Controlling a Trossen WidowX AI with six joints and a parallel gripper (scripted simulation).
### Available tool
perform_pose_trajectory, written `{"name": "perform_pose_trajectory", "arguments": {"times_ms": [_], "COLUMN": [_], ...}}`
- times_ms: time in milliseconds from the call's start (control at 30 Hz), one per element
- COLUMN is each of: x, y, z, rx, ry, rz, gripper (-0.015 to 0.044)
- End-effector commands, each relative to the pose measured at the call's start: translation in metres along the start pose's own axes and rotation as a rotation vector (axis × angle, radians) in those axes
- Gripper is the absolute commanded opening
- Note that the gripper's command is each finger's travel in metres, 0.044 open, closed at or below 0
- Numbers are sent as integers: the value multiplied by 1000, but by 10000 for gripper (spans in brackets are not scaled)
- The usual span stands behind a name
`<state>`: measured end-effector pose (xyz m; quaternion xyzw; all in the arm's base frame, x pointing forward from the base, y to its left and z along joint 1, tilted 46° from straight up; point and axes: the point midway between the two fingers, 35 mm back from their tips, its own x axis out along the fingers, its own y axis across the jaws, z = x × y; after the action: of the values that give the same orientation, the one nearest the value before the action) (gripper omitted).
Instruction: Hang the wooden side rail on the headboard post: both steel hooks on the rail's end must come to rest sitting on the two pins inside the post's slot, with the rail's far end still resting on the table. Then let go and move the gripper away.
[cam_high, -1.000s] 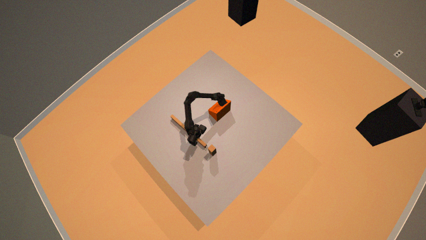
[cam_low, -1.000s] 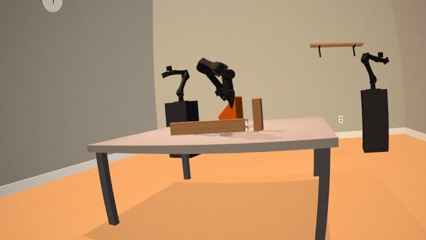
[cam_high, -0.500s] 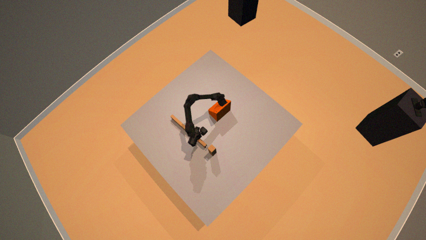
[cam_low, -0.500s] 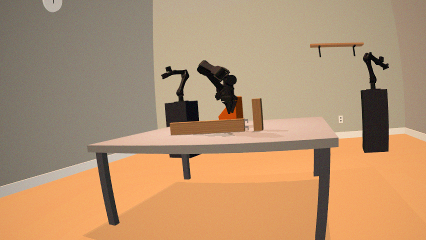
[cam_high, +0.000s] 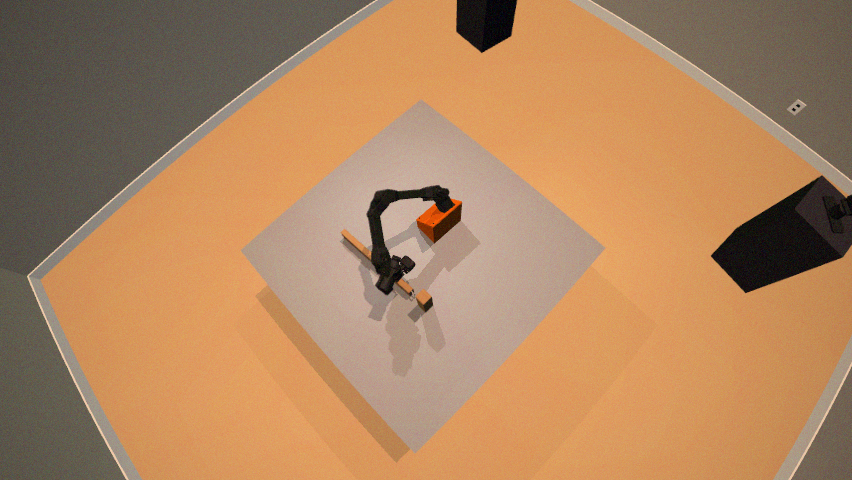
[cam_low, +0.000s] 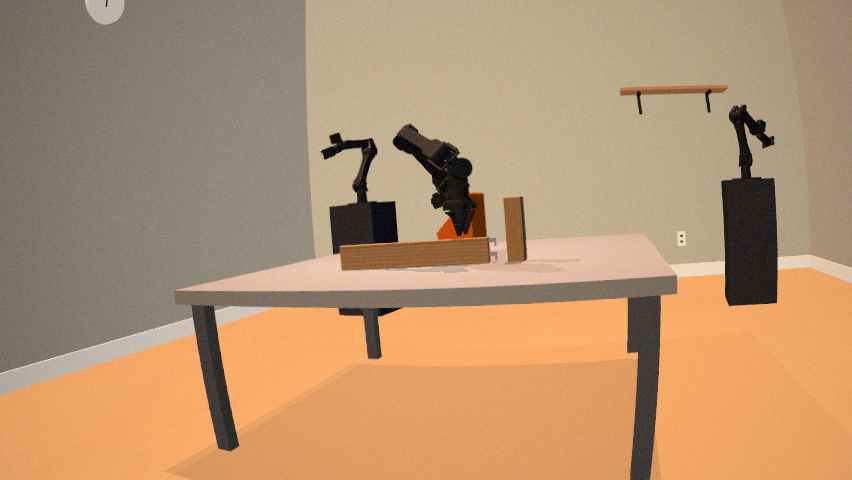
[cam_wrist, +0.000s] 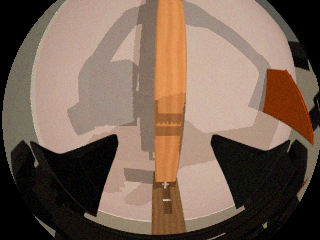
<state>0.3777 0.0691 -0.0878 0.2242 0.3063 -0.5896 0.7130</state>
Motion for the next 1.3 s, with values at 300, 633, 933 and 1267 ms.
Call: {"name": "perform_pose_trajectory", "arguments": {"times_ms": [300,633,933,1267], "x": [24,40,54,61], "y": [-2,-2,-3,-4], "z": [0,1,1,2], "rx": [-7,-7,-7,-7], "ry": [-6,-7,-9,-10], "rz": [-8,-8,-8,-8], "gripper": [440,440,440,387]}}
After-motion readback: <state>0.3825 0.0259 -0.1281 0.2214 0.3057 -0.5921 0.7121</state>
